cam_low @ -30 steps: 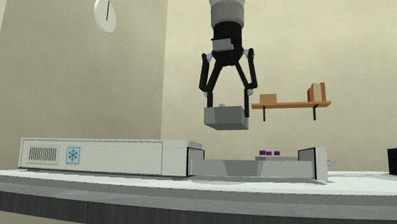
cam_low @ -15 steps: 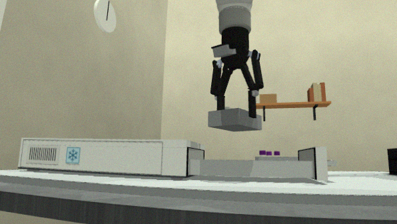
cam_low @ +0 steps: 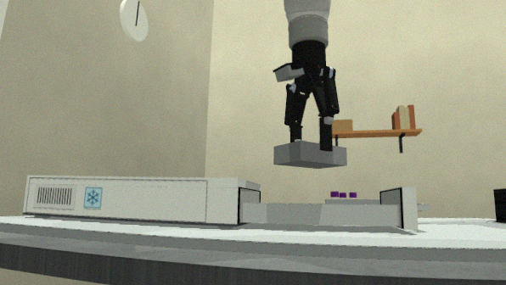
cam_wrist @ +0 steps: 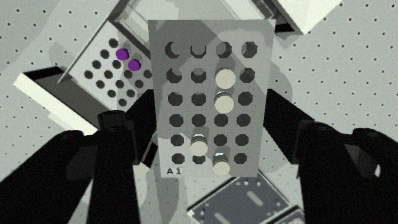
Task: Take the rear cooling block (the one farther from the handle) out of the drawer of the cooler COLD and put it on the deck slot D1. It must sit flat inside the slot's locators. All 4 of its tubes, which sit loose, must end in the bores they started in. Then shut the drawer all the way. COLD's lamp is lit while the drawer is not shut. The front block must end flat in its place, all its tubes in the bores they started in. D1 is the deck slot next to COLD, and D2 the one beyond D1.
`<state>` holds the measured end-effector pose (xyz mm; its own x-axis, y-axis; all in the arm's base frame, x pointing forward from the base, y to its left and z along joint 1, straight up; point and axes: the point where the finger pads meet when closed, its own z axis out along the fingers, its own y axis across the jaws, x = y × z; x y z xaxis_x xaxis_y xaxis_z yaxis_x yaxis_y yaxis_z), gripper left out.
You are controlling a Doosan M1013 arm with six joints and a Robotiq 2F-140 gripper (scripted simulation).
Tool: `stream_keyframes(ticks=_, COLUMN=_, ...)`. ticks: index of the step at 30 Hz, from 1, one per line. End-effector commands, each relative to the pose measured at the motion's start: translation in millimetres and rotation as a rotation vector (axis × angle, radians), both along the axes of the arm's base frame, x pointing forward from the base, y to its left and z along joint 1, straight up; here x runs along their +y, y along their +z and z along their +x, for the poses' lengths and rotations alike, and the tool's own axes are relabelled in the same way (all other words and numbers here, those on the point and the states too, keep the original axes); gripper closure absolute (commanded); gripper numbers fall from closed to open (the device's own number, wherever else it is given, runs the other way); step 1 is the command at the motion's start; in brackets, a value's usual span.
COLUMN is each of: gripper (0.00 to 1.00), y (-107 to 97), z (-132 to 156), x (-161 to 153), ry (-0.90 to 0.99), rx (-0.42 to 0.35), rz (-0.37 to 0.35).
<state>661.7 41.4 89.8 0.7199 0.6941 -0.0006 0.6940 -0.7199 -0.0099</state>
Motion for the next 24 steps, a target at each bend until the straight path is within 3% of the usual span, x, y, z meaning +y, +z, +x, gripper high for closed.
stream_keyframes(ticks=1, gripper=0.9, y=1, z=-4, x=-7, ry=-0.087, rx=-0.001, rz=-0.002)
stream_keyframes(ticks=24, gripper=0.9, y=1, z=-33, x=-55, ry=-0.647, rx=0.002, rz=-0.006)
